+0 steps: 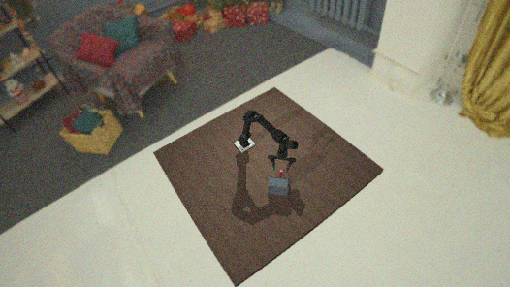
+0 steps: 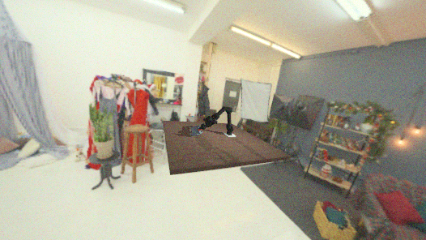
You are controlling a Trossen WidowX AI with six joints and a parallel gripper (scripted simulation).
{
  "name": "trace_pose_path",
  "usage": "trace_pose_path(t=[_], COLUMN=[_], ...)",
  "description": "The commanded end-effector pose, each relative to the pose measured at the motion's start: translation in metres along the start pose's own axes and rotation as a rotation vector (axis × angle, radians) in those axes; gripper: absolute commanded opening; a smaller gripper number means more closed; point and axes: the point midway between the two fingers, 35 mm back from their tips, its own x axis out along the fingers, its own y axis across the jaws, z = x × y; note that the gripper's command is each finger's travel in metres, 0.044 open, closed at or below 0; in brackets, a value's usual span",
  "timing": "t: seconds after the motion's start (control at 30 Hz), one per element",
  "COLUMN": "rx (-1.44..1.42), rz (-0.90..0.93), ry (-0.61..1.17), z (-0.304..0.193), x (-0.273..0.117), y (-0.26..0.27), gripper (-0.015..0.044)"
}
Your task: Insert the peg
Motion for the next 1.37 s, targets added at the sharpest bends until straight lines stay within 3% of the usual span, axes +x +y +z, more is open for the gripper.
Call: trace_pose_path(t=[0.0, 1.33], rx=[0.005, -0.009], rz=[0.003, -0.002], ry=[-0.003, 0.007], z=[0.001, -0.007], x=[-0.009, -0.074], y=[0.002, 0.002], gripper=[0.0440, 0.0440])
